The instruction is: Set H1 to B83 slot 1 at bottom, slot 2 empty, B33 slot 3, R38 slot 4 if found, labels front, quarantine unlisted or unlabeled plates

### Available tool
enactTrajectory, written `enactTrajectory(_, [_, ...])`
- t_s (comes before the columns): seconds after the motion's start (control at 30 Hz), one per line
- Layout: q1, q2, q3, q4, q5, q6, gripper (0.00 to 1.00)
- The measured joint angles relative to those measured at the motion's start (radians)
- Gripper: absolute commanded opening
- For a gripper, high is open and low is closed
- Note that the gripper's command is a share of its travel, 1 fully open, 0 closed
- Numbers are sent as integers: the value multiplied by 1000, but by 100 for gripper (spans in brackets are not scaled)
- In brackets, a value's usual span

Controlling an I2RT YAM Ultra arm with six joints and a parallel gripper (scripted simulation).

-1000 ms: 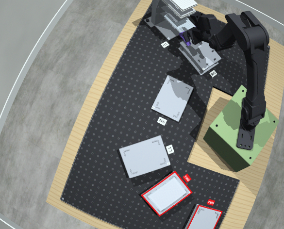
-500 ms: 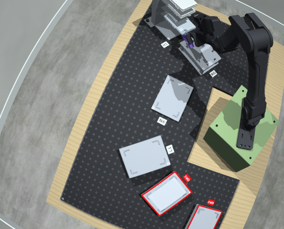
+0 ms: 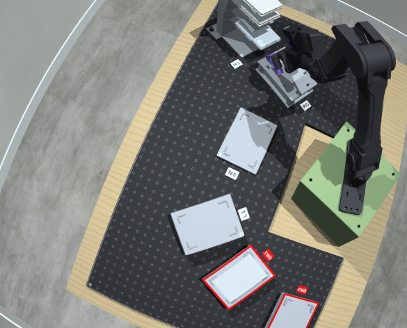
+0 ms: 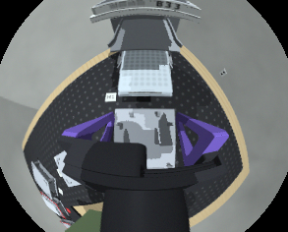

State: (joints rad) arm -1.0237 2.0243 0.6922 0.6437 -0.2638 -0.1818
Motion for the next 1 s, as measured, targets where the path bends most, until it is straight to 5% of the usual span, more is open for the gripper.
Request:
enactTrajectory(0.93, [-47,-62,-159,92,-35,-31,100])
enactTrajectory(0.97, [-49,-64,-166,95,-37,-32,0])
enactTrajectory(1.0, [-51,-64,-172,102,-38,-33,0])
